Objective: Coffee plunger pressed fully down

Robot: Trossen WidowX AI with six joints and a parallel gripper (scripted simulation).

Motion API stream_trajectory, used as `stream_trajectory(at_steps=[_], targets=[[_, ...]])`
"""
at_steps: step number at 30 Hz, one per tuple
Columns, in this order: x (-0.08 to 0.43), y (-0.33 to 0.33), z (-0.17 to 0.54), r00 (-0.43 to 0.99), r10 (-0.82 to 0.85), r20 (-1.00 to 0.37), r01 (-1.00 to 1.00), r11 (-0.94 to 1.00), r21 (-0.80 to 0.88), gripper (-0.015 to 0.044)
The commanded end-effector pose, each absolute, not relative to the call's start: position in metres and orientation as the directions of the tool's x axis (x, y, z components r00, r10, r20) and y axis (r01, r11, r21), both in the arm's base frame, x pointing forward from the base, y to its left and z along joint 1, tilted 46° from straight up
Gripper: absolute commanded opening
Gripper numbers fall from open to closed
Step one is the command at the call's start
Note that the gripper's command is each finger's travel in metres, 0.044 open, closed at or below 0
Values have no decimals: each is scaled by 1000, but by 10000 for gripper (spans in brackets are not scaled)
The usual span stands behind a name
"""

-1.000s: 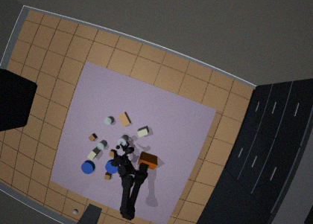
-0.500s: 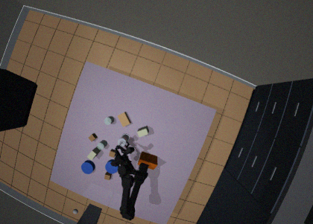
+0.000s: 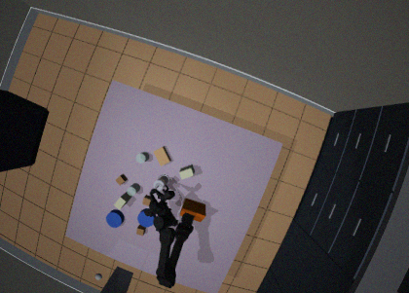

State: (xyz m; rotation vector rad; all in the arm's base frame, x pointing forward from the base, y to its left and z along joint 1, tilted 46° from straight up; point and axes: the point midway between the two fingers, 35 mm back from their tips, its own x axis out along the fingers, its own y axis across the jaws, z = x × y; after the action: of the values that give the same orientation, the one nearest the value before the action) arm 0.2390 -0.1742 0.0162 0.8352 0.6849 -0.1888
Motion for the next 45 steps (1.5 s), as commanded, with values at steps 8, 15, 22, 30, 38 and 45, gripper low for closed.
stream_trajectory(at_steps=[8, 15, 22, 30, 38, 45], targets=[[237, -155, -7, 752, 124, -647, 426, 657, 622, 117], [238, -148, -16, 752, 124, -647, 427, 657, 622, 117], [239, -141, -25, 752, 124, -647, 427, 656, 622, 117], [241, -132, -35, 753, 124, -646, 427, 656, 623, 117], [245, -125, -44, 755, 124, -644, 426, 655, 624, 117], [253, -125, -49, 756, 124, -643, 425, 654, 625, 117]])
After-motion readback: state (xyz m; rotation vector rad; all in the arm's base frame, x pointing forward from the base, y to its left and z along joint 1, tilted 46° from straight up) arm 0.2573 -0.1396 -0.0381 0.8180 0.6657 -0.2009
